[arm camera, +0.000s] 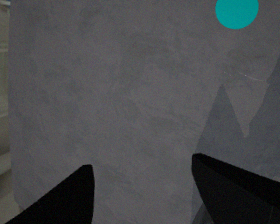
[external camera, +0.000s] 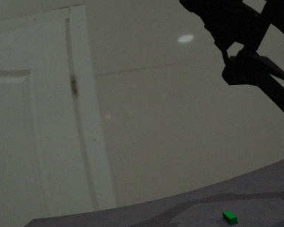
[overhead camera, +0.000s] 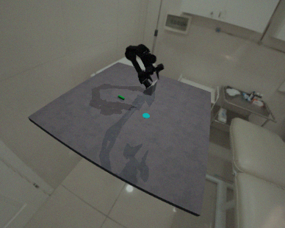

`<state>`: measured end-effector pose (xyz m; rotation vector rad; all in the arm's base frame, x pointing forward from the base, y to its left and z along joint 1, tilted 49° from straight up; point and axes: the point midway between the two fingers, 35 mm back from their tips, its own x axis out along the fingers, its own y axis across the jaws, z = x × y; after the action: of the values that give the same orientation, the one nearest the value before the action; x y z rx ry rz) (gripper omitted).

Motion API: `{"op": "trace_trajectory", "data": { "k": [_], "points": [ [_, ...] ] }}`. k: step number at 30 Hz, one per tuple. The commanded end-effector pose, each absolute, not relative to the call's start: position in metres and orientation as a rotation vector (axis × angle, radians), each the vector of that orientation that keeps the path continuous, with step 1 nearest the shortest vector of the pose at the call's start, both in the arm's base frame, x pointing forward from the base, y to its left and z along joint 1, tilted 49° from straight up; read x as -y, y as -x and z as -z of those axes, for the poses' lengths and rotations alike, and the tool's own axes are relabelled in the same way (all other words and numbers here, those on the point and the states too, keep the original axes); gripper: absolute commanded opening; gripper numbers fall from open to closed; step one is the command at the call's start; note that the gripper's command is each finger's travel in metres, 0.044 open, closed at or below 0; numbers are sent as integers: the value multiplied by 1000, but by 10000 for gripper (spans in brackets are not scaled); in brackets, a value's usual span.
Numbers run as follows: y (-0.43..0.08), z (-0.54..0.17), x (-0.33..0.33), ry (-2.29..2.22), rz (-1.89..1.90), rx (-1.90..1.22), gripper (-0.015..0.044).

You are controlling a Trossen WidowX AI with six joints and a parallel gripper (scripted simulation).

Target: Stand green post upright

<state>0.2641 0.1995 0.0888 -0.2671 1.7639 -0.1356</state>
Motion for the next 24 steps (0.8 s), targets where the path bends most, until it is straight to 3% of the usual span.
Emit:
{"op": "trace_trajectory", "data": {
  "k": [1,17,24],
  "points": [
    [-277,-109,-129,534,43,-1733,233],
    [-250,-174,52,1290,-197,-1845,233],
    [-246,-178,59,1325,-211,-1860,233]
  ]
}}
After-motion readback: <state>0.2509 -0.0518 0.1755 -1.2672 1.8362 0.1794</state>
